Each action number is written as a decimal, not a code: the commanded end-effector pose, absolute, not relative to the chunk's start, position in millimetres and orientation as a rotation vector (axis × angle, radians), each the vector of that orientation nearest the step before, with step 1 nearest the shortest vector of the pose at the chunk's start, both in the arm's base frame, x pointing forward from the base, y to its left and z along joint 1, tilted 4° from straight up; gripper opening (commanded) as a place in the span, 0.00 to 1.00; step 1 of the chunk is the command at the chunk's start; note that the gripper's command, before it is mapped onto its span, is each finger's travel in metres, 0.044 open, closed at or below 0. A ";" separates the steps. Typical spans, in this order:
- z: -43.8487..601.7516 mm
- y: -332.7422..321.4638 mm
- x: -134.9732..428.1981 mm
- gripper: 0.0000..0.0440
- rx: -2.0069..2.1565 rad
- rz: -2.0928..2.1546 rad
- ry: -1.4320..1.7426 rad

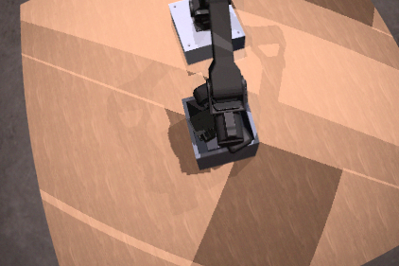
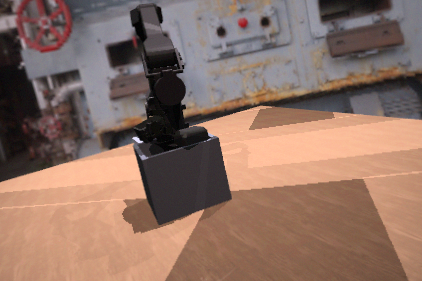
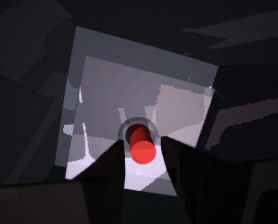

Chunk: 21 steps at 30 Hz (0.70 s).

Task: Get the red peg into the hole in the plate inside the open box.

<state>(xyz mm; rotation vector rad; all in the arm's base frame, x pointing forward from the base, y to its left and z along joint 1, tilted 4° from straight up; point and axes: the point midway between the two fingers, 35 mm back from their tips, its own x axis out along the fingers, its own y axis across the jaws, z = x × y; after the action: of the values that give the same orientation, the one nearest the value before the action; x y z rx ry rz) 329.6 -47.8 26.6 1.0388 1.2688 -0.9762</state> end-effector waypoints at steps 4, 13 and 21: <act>37.0 -49.6 336.8 0.39 1.094 -0.935 1.318; 48.1 -53.6 339.5 0.44 1.168 -0.894 1.373; 59.7 -58.3 342.7 0.50 1.221 -0.861 1.394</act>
<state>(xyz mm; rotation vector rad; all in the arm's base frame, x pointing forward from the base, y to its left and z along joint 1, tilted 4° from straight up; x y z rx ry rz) 340.2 -56.8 54.1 1.2012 1.3858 -0.8836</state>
